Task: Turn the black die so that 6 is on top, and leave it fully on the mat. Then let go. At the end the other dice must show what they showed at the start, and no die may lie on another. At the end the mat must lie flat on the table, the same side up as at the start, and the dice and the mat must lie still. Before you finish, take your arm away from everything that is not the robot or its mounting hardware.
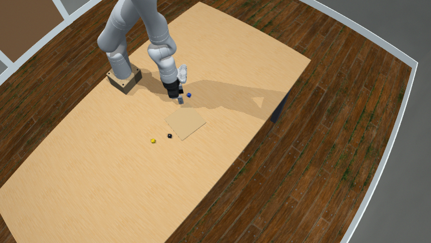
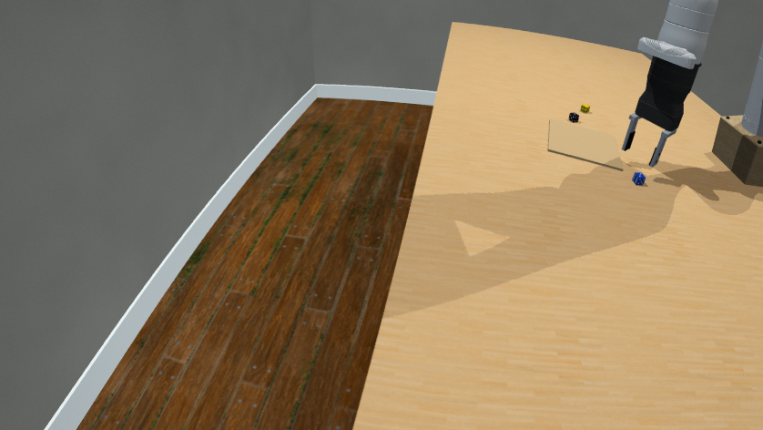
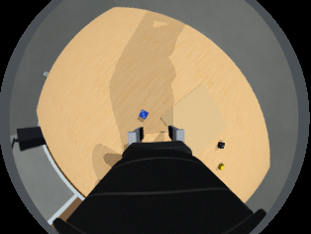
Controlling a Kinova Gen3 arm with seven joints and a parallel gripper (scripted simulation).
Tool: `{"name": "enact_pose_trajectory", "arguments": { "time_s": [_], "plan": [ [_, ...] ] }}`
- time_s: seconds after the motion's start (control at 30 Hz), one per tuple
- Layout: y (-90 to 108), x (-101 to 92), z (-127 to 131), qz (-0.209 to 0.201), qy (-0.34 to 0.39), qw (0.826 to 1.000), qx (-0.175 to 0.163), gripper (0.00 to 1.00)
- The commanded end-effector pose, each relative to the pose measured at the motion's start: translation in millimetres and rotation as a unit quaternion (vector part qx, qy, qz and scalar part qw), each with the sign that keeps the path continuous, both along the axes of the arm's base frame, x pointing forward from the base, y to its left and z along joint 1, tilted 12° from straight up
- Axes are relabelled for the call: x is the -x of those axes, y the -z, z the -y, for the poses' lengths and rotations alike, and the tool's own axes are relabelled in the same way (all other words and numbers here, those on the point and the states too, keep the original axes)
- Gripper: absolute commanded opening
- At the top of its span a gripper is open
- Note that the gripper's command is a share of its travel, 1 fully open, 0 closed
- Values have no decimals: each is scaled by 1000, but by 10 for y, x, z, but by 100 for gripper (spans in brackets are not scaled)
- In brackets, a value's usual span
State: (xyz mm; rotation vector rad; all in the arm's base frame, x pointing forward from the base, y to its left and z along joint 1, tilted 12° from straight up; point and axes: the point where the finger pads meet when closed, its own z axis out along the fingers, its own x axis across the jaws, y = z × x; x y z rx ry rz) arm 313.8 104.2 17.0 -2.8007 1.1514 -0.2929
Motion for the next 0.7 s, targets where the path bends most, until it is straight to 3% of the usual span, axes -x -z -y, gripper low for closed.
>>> {"name": "enact_pose_trajectory", "arguments": {
  "time_s": [0.0,0.67],
  "plan": [
    [3,44,-119,0,-13,1000,0,100],
    [8,79,-212,0,-13,1000,0,100]
  ]
}}
